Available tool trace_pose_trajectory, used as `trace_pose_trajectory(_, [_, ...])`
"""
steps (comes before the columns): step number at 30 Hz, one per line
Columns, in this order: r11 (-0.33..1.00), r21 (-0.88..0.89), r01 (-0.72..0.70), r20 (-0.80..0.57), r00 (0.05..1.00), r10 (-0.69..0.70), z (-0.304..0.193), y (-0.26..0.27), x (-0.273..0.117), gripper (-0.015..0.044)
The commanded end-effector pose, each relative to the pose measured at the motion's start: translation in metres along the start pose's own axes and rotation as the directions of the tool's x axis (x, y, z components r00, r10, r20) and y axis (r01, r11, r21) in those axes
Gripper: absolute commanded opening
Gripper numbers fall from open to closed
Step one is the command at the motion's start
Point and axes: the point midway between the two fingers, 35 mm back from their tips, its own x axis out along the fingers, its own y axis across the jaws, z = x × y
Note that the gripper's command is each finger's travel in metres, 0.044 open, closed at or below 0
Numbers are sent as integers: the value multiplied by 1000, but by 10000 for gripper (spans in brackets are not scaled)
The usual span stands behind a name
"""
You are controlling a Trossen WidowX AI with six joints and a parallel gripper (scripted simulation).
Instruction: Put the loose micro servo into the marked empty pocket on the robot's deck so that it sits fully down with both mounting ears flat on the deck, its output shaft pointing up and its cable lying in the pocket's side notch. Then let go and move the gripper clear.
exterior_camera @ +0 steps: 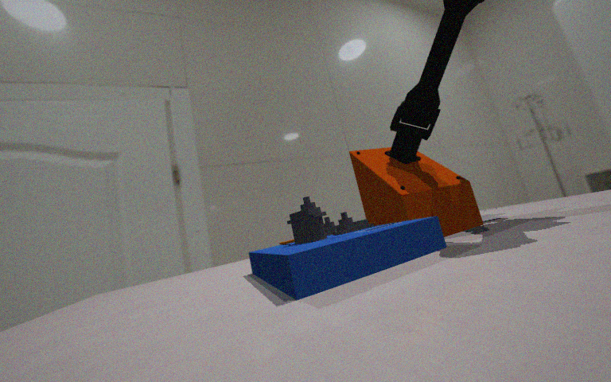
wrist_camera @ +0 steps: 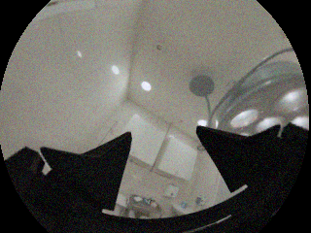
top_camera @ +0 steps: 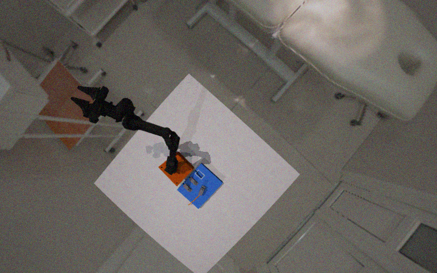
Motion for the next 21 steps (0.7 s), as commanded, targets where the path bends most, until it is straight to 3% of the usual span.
trace_pose_trajectory(1, [1000,3,-3,4,1000,3,2,1,0,426])
trace_pose_trajectory(12, [987,40,-153,225,964,140,106,46,-7,440])
trace_pose_trajectory(21, [953,1,-302,425,863,273,208,93,-37,440])
